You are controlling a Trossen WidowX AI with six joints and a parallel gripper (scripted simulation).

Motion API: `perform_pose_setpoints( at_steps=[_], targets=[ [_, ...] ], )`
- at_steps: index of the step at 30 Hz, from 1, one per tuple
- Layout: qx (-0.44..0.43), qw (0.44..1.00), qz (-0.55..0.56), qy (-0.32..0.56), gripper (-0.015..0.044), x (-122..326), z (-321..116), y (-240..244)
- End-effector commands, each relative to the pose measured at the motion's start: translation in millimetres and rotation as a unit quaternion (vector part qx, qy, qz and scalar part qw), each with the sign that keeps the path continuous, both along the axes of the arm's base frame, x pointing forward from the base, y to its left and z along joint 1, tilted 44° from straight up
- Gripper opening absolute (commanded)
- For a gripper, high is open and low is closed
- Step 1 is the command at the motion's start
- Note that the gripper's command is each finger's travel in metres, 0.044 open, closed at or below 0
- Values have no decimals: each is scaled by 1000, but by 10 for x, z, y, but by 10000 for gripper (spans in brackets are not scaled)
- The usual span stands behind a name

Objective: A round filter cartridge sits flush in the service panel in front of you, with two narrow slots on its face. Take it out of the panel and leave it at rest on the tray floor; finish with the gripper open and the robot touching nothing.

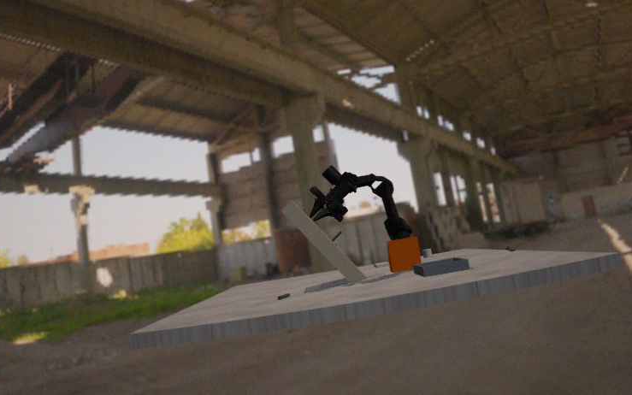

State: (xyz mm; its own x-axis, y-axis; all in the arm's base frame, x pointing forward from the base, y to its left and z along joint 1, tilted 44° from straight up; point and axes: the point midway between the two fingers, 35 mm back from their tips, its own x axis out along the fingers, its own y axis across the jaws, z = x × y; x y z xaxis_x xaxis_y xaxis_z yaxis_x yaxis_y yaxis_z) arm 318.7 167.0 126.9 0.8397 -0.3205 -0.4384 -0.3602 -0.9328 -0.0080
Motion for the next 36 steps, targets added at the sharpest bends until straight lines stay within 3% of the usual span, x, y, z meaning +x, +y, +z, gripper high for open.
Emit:
perform_pose_setpoints(
  at_steps=[1,36],
  targets=[
    [-2,1000,3,3,102,-1,-15,4],
    [-2,1000,3,2,102,31,-19,-1]
  ],
)
